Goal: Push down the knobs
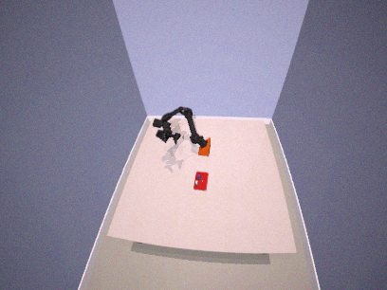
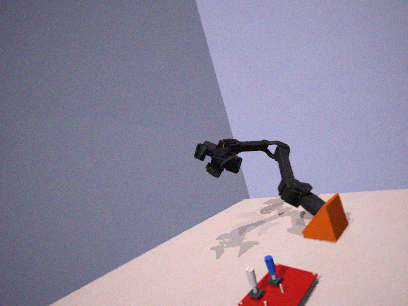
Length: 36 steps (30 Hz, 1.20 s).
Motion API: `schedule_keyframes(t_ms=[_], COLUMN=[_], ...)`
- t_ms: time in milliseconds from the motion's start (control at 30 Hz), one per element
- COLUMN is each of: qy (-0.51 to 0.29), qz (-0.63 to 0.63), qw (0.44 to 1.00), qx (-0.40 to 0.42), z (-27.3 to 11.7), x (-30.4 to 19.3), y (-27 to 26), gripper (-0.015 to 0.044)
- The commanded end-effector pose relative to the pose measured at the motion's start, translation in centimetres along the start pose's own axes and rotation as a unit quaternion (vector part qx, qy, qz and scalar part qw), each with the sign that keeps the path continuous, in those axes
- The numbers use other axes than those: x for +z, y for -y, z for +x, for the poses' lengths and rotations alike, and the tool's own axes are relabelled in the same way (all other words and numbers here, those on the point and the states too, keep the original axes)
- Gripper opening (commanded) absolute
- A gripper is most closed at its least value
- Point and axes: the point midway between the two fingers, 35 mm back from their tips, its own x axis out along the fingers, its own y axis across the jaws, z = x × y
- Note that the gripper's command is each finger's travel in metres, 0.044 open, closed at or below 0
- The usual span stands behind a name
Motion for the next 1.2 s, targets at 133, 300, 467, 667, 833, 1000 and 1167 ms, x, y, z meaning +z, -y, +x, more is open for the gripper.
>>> schedule_keyframes(t_ms=[133,300,467,667,833,1000,1167], qy=[0.011,0.012,0.009,0.025,0.036,0.045,0.053], qz=[-0.010,-0.028,-0.049,-0.082,-0.115,-0.152,-0.191], qw=[0.999,0.996,0.991,0.979,0.964,0.944,0.919], qx=[-0.034,-0.083,-0.128,-0.186,-0.237,-0.290,-0.342], z=[1.5,3.8,5.9,8.1,10.0,11.7,13.2], x=[0.7,1.1,1.3,2.0,2.5,2.9,3.3], y=[0.4,1.3,2.3,3.6,4.9,6.3,7.8], gripper=[0.0269,0.0137,0.0006,0.0000,0.0000,0.0000,0.0000])
